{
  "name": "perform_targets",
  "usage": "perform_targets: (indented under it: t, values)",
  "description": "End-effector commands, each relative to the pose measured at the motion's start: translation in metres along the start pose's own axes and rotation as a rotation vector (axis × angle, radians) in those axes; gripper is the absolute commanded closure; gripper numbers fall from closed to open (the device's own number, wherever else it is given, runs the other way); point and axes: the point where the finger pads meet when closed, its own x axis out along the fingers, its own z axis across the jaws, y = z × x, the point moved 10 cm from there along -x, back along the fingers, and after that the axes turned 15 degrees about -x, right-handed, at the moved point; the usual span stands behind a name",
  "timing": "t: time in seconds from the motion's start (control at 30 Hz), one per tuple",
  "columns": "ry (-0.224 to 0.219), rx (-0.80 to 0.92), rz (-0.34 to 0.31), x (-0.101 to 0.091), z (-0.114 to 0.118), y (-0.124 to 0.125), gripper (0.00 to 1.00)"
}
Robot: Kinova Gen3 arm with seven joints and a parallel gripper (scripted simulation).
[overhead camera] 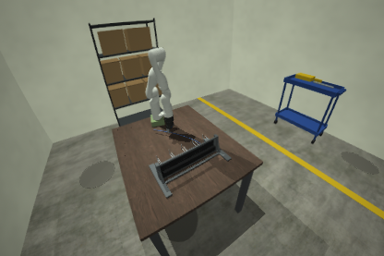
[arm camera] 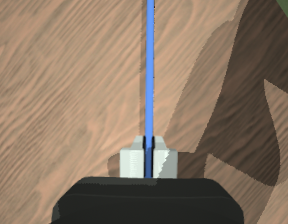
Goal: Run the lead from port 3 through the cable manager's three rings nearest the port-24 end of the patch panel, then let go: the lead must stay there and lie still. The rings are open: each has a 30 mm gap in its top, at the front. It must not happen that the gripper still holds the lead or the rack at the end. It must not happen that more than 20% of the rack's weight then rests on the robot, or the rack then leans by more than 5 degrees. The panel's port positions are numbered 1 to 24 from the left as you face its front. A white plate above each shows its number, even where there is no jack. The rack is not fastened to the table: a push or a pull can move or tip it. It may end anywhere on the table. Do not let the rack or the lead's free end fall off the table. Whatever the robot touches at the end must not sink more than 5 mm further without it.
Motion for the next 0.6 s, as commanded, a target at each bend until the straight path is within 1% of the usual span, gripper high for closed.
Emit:
perform_targets:
  t: [0.0, 0.33, 0.57]
  values:
    - [0.004, 0.005, -0.002, -0.001, -0.002, -0.001, 1.00]
    - [0.006, -0.007, -0.002, -0.002, -0.006, -0.002, 1.00]
    - [0.008, -0.037, 0.000, -0.005, -0.017, -0.003, 1.00]
